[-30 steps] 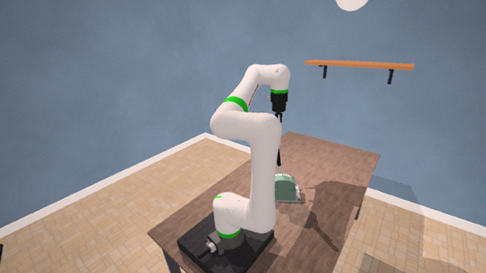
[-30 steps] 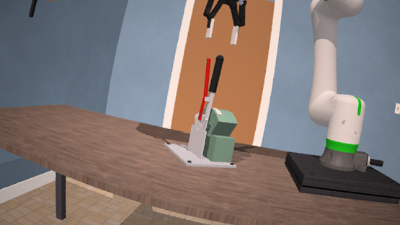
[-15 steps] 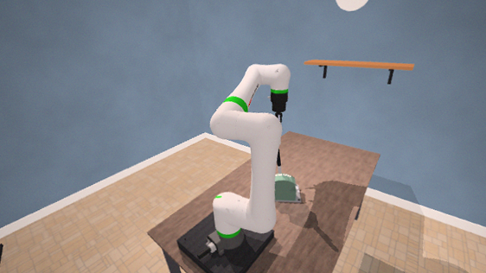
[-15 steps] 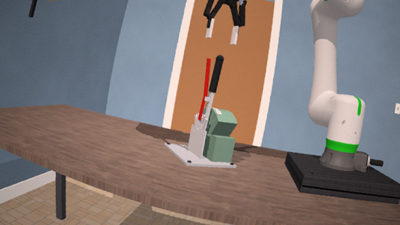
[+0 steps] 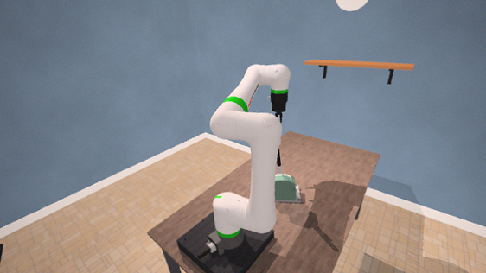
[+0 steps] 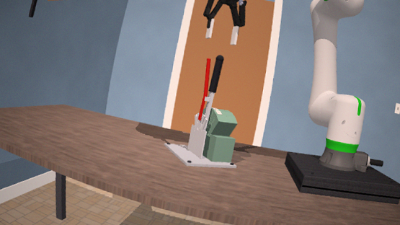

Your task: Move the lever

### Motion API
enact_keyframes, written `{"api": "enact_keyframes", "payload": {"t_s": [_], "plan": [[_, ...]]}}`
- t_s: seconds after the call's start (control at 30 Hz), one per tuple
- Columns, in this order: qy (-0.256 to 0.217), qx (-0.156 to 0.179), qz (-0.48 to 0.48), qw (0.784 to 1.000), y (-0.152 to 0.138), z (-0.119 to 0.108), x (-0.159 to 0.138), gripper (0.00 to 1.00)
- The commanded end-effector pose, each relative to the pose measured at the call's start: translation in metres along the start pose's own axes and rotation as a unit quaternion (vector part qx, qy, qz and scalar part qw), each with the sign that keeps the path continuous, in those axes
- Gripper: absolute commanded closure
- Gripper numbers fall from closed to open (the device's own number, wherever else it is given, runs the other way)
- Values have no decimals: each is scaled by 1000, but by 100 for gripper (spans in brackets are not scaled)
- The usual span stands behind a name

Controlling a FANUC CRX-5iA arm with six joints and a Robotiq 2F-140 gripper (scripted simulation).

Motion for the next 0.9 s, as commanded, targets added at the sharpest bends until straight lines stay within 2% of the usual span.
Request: {"api": "enact_keyframes", "payload": {"t_s": [0.0,0.87], "plan": [[0,0,0,1000,0,0,0,43],[0,0,0,1000,0,17,0,43]]}}
Point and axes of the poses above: the point where the finger pads meet when closed, its own z axis out along the fingers, its own y axis across the jaws, x = y × z, the point moved 10 cm from there along -z, back along the fingers
